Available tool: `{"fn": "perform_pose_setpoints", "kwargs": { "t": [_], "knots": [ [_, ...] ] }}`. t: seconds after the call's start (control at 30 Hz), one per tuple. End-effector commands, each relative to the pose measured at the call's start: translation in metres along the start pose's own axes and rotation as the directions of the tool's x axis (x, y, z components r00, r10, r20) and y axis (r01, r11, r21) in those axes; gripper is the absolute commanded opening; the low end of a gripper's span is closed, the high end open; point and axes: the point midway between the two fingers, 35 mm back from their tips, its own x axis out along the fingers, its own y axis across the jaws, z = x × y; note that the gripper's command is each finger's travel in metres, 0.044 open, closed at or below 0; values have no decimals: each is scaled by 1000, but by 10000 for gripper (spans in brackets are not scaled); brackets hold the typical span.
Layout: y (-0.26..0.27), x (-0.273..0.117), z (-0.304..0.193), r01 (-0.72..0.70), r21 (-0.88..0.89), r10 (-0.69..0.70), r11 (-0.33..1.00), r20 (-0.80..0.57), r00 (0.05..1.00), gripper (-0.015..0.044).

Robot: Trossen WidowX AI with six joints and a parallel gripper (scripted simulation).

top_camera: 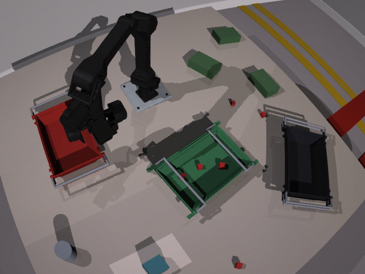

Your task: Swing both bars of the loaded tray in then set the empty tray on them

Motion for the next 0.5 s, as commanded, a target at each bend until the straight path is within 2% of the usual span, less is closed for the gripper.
{"fn": "perform_pose_setpoints", "kwargs": {
  "t": [0.0,0.13,0.47],
  "knots": [
    [-6,8,-50,-12,6,12,1000,-5,1000,440],
    [-7,13,-94,-16,8,16,1000,-17,1000,440],
    [-9,26,-95,-16,8,16,1000,-18,1000,440]
  ]
}}
